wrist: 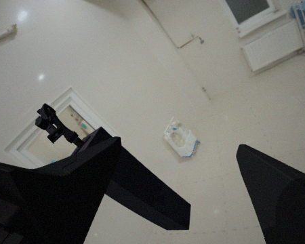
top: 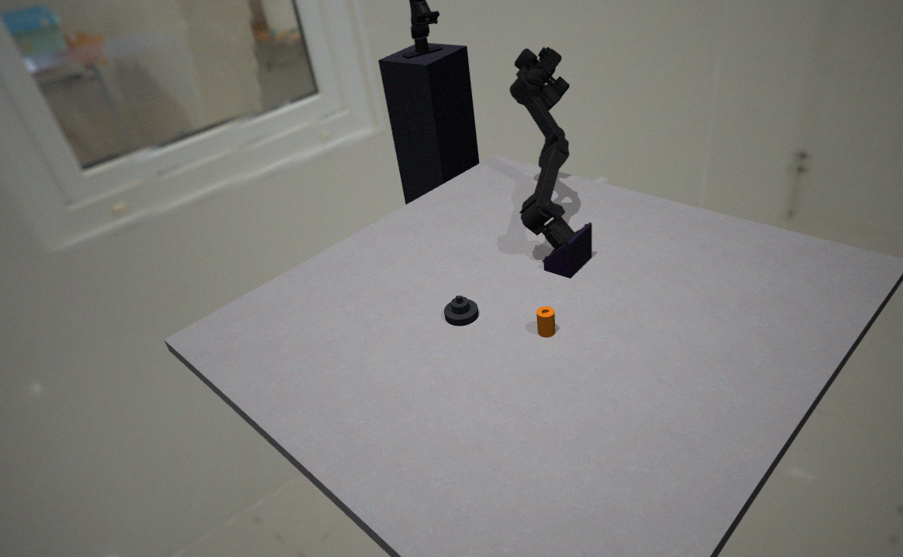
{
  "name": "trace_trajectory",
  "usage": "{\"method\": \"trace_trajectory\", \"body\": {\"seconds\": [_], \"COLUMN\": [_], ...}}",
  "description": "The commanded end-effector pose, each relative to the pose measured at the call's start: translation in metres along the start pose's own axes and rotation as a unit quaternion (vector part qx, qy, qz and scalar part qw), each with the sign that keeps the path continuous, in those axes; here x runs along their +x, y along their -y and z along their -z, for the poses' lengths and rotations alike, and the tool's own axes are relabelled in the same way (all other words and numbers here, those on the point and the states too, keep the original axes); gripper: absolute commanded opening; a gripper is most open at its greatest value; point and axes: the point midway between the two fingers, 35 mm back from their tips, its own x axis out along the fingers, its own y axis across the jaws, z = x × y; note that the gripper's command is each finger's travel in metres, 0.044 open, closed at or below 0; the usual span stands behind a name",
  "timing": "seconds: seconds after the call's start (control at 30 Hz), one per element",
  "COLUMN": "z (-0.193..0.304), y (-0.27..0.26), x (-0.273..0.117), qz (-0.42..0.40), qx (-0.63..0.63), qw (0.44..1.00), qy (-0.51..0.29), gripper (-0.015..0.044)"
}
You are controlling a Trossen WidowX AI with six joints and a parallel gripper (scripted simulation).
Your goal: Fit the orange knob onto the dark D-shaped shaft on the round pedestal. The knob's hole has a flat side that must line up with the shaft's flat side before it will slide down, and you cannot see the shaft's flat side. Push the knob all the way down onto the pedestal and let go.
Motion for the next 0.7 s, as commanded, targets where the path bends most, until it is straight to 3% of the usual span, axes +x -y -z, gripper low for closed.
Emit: {"method": "trace_trajectory", "body": {"seconds": [0.0,0.13,0.37,0.67], "z": [0.000,0.002,0.012,0.026], "y": [0.000,-0.022,-0.113,-0.222], "x": [0.000,-0.008,-0.054,-0.144], "qz": [0.000,-0.029,-0.153,-0.318], "qx": [0.000,0.008,0.045,0.092], "qw": [1.000,1.000,0.987,0.942], "qy": [0.000,0.000,-0.011,-0.051], "gripper": [0.0426,0.0440,0.0440,0.0440]}}
